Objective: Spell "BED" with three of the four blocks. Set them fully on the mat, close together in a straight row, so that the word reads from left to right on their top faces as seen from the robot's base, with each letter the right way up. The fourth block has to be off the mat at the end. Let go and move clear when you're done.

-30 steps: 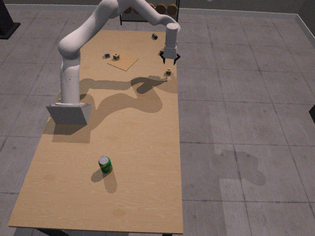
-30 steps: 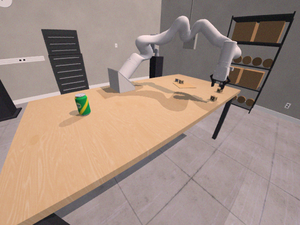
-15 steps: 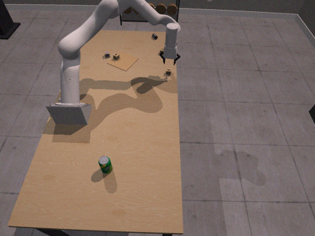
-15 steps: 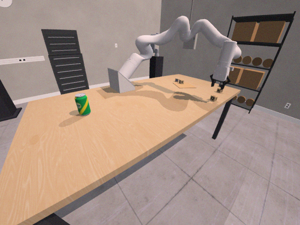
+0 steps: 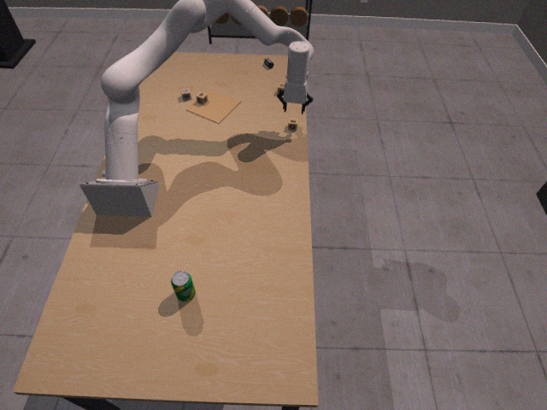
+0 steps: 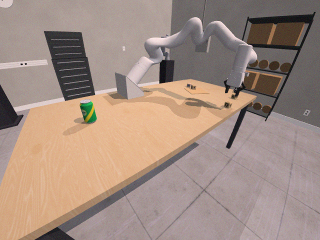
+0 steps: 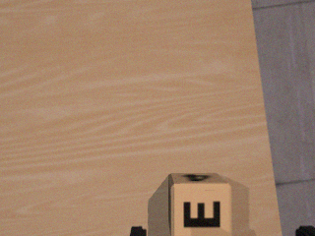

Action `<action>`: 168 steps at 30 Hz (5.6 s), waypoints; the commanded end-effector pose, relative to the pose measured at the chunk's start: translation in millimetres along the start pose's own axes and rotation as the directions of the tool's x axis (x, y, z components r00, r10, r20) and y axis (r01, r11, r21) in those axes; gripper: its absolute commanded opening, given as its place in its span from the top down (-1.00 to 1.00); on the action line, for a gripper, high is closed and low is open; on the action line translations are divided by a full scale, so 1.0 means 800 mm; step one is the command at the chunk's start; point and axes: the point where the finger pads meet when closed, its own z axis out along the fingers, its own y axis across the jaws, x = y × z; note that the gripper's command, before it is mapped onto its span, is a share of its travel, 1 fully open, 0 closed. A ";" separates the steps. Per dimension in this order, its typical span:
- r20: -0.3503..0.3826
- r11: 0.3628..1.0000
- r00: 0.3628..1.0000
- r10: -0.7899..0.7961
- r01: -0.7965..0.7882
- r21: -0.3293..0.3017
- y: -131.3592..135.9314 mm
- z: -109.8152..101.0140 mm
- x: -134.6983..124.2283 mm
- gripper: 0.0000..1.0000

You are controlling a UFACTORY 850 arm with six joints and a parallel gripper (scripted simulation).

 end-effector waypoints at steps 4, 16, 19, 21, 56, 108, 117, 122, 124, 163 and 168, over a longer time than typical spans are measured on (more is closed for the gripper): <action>-0.001 1.000 1.000 -0.001 0.001 -0.002 0.001 0.006 0.001 -0.68; -0.001 1.000 1.000 -0.001 0.001 -0.002 0.001 0.028 0.001 -0.68; -0.001 1.000 1.000 -0.001 0.001 -0.002 0.001 0.034 0.001 -0.68; -0.001 1.000 1.000 -0.001 0.001 -0.002 0.001 0.036 0.001 -0.68; -0.001 1.000 1.000 -0.001 0.001 -0.002 0.001 0.056 0.001 -0.68; -0.001 1.000 1.000 -0.001 0.001 -0.002 0.002 0.056 0.002 -0.68; -0.001 1.000 1.000 -0.001 0.001 -0.002 0.002 0.056 0.002 -0.68; -0.001 1.000 1.000 -0.001 0.001 -0.002 0.002 0.056 0.002 -0.68; -0.001 1.000 1.000 -0.001 0.001 -0.002 0.002 0.056 0.002 -0.68; -0.001 1.000 1.000 -0.001 0.001 -0.002 0.002 0.116 0.002 -0.68; -0.001 1.000 1.000 -0.001 0.001 -0.002 0.002 0.117 0.002 -0.68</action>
